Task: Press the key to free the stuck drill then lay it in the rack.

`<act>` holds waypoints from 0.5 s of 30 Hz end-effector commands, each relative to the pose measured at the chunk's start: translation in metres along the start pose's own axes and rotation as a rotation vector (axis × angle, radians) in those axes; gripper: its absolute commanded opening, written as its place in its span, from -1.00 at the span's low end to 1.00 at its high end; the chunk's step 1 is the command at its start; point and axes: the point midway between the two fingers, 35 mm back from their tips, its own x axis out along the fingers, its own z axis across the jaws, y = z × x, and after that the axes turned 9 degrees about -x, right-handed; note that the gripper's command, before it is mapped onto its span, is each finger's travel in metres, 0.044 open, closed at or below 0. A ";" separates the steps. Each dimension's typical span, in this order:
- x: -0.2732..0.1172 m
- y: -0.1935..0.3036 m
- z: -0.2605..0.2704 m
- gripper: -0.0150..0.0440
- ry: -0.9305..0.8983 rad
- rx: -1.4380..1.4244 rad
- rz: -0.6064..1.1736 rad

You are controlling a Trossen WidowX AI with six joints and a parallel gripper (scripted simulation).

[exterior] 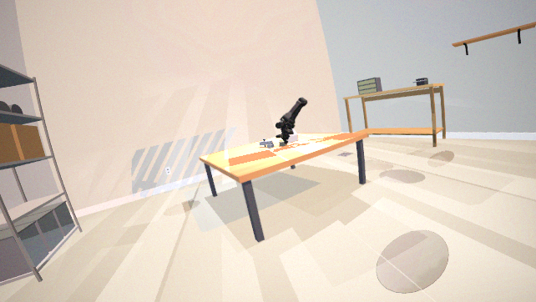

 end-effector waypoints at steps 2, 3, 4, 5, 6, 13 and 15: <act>0.007 0.002 0.001 -0.49 -0.006 0.010 0.005; 0.008 0.002 0.001 -0.49 -0.006 0.010 0.005; 0.009 0.002 0.001 -0.49 -0.006 0.010 0.005; 0.010 0.002 0.001 -0.49 -0.006 0.010 0.004; 0.011 0.002 0.001 -0.49 -0.006 0.010 0.004; 0.017 0.004 0.002 -0.49 -0.006 0.010 0.004; 0.012 0.000 0.001 -0.31 -0.002 0.005 -0.004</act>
